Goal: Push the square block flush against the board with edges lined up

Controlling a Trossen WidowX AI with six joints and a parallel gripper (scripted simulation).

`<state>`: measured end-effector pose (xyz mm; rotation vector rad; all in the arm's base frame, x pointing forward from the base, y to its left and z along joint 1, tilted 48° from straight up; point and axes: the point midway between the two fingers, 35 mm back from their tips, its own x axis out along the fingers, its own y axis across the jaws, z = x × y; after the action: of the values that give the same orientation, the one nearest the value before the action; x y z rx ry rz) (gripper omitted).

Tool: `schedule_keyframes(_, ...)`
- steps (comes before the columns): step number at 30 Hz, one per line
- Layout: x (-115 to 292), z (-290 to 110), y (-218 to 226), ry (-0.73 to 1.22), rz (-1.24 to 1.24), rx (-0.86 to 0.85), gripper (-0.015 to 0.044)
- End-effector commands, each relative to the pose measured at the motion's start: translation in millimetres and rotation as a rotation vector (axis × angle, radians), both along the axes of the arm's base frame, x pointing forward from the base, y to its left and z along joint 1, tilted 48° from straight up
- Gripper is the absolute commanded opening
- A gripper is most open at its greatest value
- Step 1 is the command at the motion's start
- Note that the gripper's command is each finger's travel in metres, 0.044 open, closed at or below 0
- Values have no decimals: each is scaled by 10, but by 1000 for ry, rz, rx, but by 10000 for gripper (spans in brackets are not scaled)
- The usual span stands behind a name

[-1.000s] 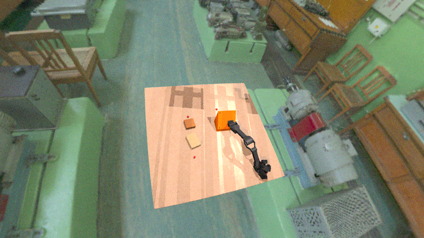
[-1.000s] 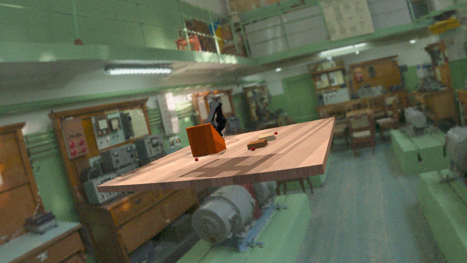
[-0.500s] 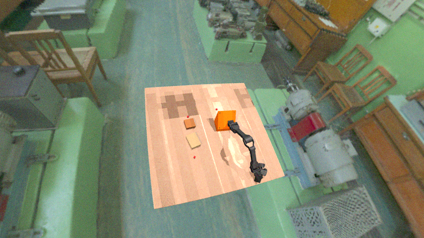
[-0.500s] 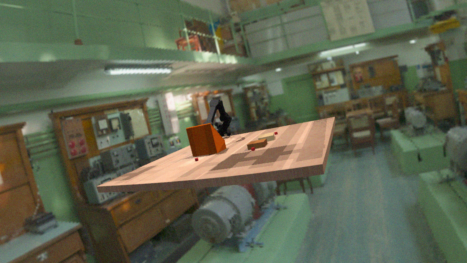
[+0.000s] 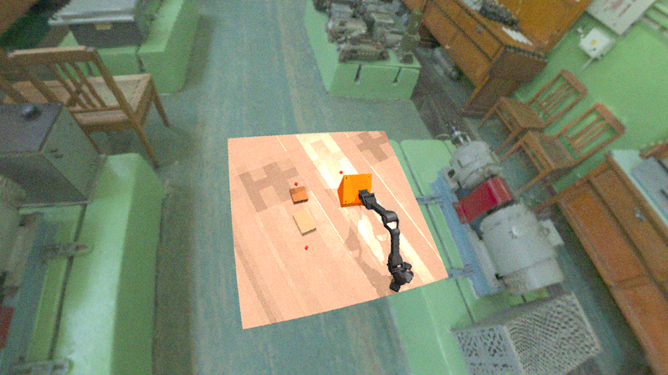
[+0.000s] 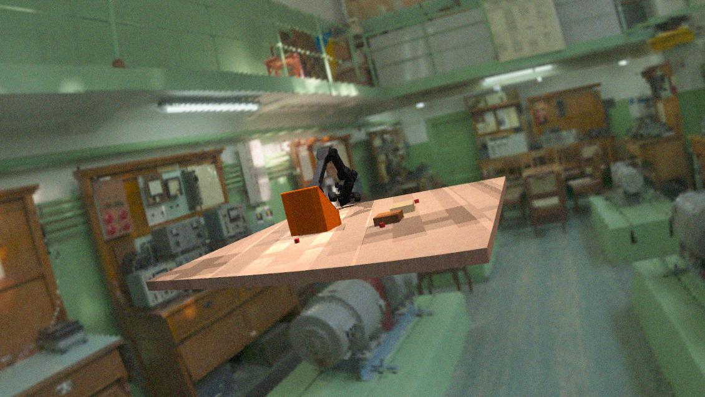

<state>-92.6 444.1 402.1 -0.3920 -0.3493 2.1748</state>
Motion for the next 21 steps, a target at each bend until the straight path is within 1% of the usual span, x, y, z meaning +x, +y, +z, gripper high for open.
schedule_keyframes(1,205,43,-2,28,-61,-1,0)
schedule_keyframes(11,1097,63,-64,86,-296,-16,0)
schedule_keyframes(21,2013,-123,-316,82,-541,-64,0)
